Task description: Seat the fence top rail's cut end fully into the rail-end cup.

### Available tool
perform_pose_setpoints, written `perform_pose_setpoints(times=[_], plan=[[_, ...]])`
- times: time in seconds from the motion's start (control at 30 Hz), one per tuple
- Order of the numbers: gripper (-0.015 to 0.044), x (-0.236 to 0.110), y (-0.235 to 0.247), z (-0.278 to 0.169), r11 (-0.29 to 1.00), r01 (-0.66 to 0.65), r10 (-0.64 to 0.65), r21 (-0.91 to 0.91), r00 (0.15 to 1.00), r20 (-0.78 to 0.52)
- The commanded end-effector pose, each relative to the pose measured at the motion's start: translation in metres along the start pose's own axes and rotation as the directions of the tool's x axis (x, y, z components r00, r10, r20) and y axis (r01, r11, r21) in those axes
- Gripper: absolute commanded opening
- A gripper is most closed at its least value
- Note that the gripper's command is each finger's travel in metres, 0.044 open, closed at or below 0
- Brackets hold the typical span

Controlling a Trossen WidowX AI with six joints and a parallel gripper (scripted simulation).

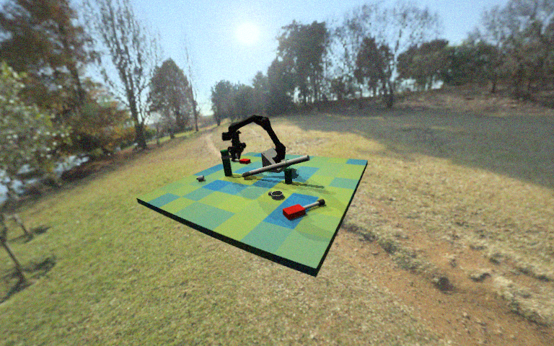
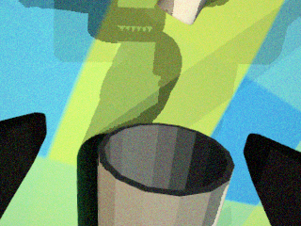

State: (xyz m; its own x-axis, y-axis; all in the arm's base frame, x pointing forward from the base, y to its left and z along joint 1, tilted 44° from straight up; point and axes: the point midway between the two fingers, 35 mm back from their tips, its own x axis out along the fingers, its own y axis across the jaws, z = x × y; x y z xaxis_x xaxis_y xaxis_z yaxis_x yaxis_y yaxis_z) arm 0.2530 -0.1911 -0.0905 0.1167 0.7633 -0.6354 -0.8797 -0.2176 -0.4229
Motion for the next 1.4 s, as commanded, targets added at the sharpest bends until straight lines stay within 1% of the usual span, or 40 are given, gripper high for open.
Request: perform_pose_setpoints(times=[0.0,0.4,0.5,0.6,0.73,0.93,1.13,1.37], plan=[[0.0414,0.005,0.000,0.001,1.000,0.007,-0.007,-0.011,1.000,0.002],[0.0099,0.005,0.000,0.001,1.000,0.007,-0.007,-0.011,1.000,0.002],[0.0079,0.005,0.000,0.001,1.000,0.007,-0.007,-0.011,1.000,0.002],[0.0000,0.005,-0.002,0.001,1.000,0.000,0.000,-0.008,1.000,-0.008],[0.0000,0.006,-0.006,0.001,1.000,-0.012,0.012,-0.003,0.999,-0.029],[0.0000,0.006,-0.006,0.001,1.000,-0.012,0.012,0.000,0.999,-0.030],[0.0000,0.008,-0.011,0.001,0.999,-0.009,0.012,0.050,0.999,-0.043],[0.0000,0.008,-0.011,0.001,0.999,-0.009,0.012,0.050,0.999,-0.043]])
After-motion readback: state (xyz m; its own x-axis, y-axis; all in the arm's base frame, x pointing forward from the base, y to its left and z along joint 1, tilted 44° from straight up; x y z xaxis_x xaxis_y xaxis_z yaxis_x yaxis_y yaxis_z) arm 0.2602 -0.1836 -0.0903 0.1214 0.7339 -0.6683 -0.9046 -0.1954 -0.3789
